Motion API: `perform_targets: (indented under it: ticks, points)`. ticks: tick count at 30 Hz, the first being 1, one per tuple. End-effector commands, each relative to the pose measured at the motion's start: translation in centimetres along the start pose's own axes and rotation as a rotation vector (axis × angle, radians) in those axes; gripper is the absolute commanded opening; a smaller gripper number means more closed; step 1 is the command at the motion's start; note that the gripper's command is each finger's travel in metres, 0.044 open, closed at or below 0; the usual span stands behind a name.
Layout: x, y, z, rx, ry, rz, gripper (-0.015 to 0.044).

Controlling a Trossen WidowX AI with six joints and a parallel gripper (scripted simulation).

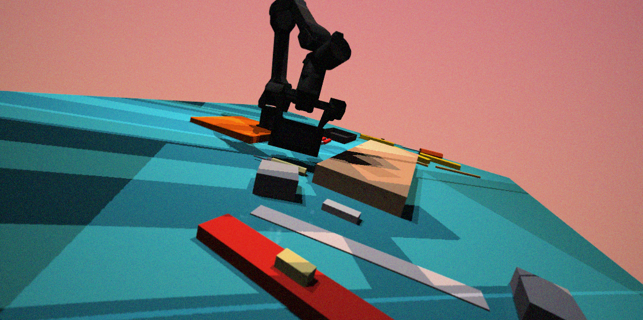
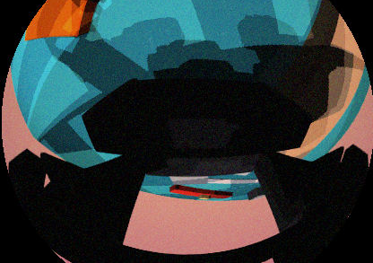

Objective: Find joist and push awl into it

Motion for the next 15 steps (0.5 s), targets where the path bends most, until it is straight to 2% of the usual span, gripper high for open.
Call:
perform_targets:
  ticks: [1, 15]
  points:
    - [-0.18, -0.04, 0.32, -0.005, 0.041, -0.010, 0.0000]
    - [0.23, -0.05, 0.27, -0.006, 0.103, -0.010, 0.0000]
Point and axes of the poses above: the point midway between the two fingers, 35 mm back from their tips, its own z axis back along the fingers, its own y axis across the jaws, x = y × z, the point moved 4 cm from there along z, back along the fingers, and after that the axes turned 1 degree about -z, right-handed, at the moved point
